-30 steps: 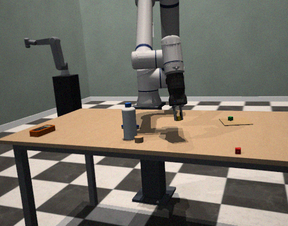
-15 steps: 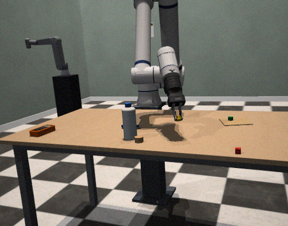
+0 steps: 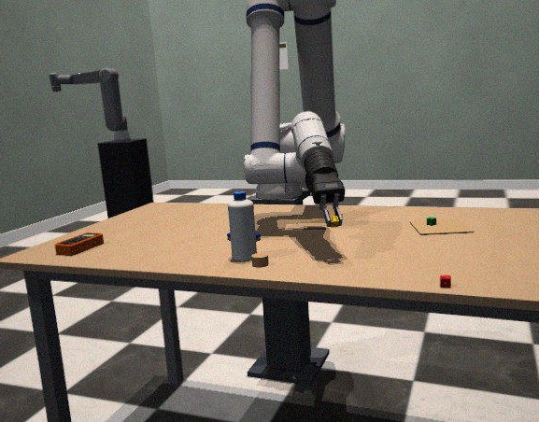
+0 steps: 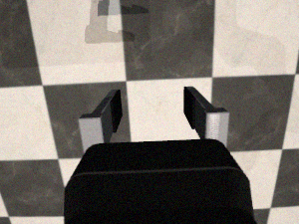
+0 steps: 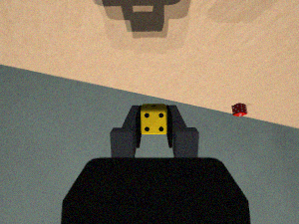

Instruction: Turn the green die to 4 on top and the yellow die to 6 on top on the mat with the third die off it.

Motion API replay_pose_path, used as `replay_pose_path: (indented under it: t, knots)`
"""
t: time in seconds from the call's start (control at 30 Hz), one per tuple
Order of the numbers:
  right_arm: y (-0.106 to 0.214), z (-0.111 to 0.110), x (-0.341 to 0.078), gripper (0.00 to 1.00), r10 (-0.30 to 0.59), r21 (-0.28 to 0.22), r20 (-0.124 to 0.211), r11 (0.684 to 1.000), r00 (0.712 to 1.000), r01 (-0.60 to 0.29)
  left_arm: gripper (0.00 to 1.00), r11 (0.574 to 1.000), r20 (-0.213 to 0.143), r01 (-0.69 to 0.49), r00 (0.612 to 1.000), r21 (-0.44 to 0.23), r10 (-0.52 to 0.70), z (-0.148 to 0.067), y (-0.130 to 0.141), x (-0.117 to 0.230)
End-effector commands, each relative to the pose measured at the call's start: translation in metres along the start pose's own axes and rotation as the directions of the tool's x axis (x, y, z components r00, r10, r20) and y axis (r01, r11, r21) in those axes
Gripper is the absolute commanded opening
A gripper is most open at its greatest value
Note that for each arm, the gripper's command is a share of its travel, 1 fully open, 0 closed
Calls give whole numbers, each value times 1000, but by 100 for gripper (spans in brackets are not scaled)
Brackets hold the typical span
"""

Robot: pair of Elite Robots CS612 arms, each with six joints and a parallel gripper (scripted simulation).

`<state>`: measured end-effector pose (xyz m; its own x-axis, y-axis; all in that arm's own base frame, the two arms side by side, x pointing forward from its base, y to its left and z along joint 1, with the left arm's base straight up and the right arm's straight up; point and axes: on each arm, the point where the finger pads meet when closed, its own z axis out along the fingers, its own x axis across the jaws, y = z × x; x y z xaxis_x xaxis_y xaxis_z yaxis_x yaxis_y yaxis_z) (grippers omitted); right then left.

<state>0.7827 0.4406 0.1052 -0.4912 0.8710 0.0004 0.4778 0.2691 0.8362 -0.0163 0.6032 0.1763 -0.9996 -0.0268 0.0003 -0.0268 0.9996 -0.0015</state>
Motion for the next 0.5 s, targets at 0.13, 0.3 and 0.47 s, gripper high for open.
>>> replay_pose_path:
  t: [0.13,0.3,0.47]
  knots:
    - [1,0,0,40,0,-74,1,997,1000,0,100,1000,0,0,1000,-1,0,-1,1,0]
    - [1,-1,0,40,0,-90,0,996,1000,0,100,1000,0,0,1000,-1,0,-1,1,0]
    - [1,-1,0,40,0,-92,0,996,1000,0,100,1000,0,0,1000,-1,0,-1,1,0]
